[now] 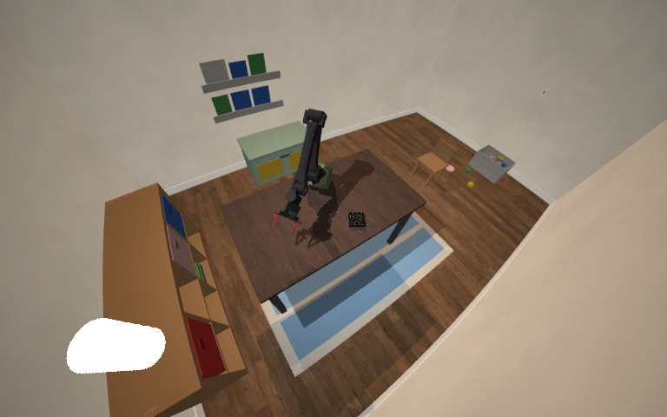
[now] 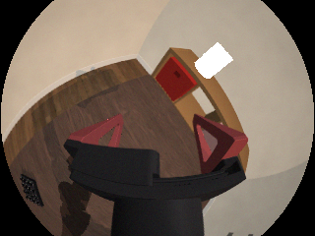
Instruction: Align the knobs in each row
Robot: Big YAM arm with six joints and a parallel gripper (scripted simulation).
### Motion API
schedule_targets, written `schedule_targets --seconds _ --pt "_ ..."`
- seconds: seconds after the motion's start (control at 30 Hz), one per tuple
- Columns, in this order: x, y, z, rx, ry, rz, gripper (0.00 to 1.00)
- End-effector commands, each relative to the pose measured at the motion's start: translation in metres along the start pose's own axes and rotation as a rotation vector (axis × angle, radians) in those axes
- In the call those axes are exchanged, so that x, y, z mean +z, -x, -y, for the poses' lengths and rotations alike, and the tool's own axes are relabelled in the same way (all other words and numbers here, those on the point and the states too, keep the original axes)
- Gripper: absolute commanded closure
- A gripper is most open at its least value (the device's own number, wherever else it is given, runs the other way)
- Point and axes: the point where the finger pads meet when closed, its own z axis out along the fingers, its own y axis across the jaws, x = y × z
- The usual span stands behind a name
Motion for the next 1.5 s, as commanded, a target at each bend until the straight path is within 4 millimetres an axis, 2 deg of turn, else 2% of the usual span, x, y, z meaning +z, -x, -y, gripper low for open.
schedule_targets --seconds 0.0,0.1,0.13,0.6,0.67,0.7,1.17,1.23,1.27,1.47 --pt "0.017 0.045 0.001 0.054 0.024 0.063 0.0" --pt "0.018 0.048 -0.003 0.061 0.036 0.065 0.0" --pt "0.022 0.057 -0.013 0.081 0.072 0.073 0.0" --pt "0.034 0.098 -0.061 0.171 0.23 0.102 0.0" --pt "0.034 0.098 -0.061 0.171 0.23 0.102 0.0" --pt "0.035 0.107 -0.072 0.189 0.263 0.107 0.0" --pt "0.034 0.15 -0.123 0.271 0.423 0.125 0.0" --pt "0.034 0.15 -0.123 0.271 0.423 0.125 0.0" --pt "0.033 0.158 -0.134 0.287 0.456 0.128 0.0" --pt "0.029 0.175 -0.154 0.317 0.518 0.132 0.0"
